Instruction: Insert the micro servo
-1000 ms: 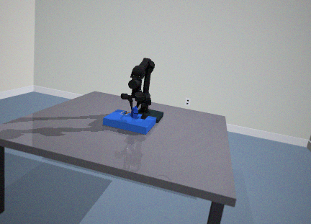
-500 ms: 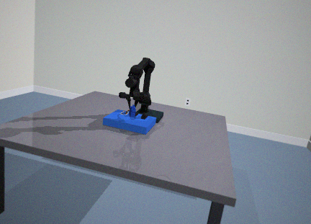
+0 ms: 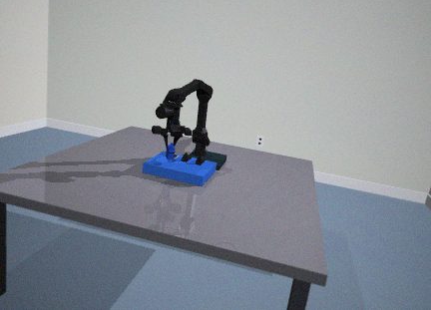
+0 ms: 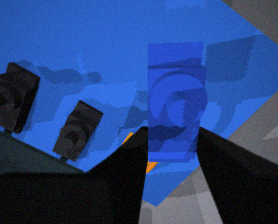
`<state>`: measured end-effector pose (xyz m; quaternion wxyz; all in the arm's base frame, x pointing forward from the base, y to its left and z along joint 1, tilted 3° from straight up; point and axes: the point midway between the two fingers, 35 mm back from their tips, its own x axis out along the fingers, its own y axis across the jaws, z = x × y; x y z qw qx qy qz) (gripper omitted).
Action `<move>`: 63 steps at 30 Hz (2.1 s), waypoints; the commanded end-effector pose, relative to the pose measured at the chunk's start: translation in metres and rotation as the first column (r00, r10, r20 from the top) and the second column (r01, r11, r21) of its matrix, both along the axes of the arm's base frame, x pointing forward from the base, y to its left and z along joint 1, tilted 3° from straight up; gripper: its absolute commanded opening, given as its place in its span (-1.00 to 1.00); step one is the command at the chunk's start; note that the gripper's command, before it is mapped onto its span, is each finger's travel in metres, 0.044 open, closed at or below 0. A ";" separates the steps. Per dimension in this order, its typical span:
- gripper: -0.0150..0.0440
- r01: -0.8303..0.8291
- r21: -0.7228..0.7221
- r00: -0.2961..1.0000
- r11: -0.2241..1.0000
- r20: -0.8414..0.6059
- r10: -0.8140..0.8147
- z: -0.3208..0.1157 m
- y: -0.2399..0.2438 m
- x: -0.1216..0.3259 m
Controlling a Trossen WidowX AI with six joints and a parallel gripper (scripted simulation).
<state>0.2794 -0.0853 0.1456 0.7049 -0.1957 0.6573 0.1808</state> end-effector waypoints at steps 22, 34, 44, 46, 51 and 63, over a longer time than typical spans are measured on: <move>-0.49 0.506 0.042 0.862 0.862 0.002 -0.506 0.004 -0.015 0.001; -0.49 0.546 0.046 0.837 0.837 -0.001 -0.547 0.003 -0.015 -0.003; -0.49 0.546 0.044 0.837 0.837 -0.003 -0.547 0.000 -0.014 -0.046; -0.49 0.546 0.043 0.837 0.837 -0.004 -0.547 -0.001 -0.013 -0.056; -0.49 0.546 0.042 0.837 0.837 -0.006 -0.547 -0.003 -0.012 -0.079; -0.49 0.546 0.041 0.837 0.837 -0.008 -0.547 -0.007 -0.011 -0.108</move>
